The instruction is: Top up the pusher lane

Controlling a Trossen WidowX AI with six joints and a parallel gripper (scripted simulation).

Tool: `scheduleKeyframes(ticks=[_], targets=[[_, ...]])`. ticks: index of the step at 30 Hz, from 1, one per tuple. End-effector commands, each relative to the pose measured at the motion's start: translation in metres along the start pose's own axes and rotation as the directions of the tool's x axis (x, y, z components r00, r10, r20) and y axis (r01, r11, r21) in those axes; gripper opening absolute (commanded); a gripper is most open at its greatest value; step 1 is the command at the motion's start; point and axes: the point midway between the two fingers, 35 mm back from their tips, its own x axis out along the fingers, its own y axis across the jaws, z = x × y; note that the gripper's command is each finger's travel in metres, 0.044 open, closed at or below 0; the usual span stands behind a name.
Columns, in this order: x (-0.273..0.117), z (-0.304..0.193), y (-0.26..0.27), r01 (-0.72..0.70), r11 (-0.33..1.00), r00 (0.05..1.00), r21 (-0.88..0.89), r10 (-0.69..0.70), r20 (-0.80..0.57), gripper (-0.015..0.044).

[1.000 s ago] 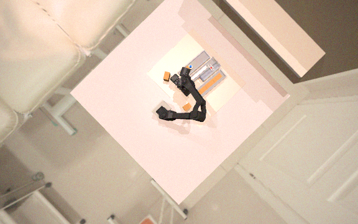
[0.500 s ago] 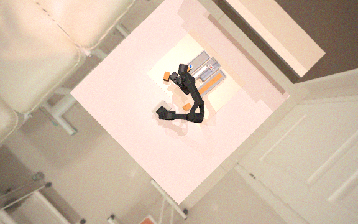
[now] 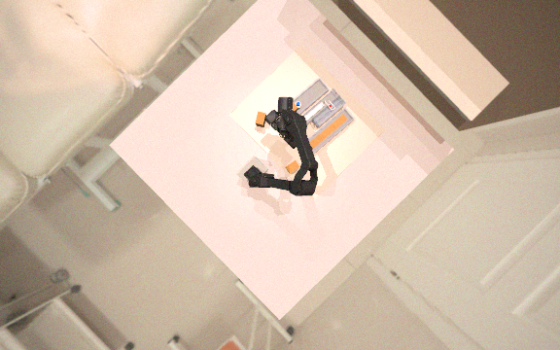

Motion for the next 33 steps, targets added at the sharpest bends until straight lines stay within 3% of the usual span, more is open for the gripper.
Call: scheduleKeyframes(ticks=[1,9,33], targets=[[0.012,0.013,-0.003,-0.002,1.000,1.000,0.023,0.002,0.000,0.0000],[0.046,0.037,-0.009,0.004,0.998,1.000,0.067,-0.004,0.000,0.0000],[0.070,0.040,-0.010,0.005,0.998,1.000,0.068,-0.005,0.000,0.0000]])
